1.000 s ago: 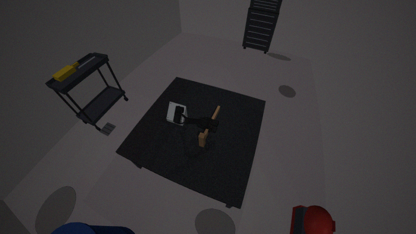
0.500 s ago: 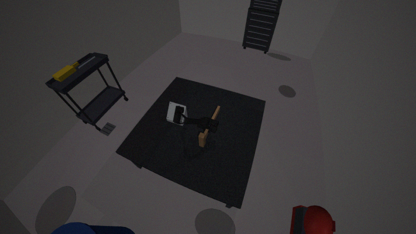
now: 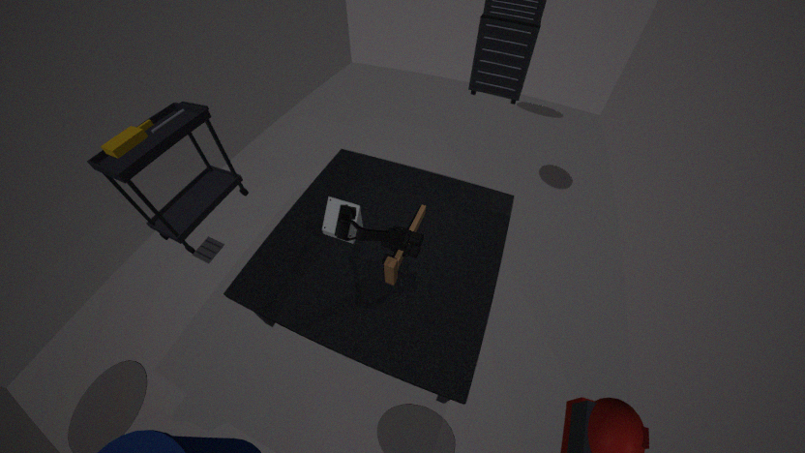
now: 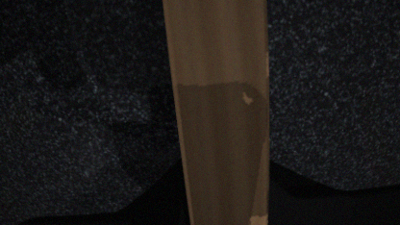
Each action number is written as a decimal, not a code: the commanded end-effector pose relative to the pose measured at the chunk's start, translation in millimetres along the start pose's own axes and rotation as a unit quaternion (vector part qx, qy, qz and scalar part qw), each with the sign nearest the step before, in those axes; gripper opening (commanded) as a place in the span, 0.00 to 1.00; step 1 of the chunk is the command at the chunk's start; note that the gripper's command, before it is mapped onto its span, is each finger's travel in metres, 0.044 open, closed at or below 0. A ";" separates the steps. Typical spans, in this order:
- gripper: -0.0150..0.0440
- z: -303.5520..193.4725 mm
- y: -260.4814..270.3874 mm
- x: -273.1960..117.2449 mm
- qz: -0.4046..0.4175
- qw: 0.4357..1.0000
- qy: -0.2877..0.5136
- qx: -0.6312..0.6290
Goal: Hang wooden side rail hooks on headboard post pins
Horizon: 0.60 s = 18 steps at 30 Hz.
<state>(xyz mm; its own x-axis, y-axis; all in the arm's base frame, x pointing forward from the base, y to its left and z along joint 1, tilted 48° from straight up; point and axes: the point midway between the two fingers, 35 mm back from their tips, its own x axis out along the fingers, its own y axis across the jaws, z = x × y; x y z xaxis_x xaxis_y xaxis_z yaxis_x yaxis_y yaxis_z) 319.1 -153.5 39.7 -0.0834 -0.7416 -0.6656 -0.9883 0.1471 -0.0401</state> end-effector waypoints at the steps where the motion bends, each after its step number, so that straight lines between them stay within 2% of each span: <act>1: 0.25 -2.3 -2.5 -1.7 -0.002 1.000 0.002 -0.001; 18: 0.25 -4.2 -1.0 -1.4 -0.002 1.000 0.002 -0.001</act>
<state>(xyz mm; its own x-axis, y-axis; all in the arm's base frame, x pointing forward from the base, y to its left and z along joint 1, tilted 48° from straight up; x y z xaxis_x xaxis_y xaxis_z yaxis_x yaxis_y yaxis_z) 319.1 -154.9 41.5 -0.0833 -0.7417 -0.6655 -0.9884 0.1466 -0.0396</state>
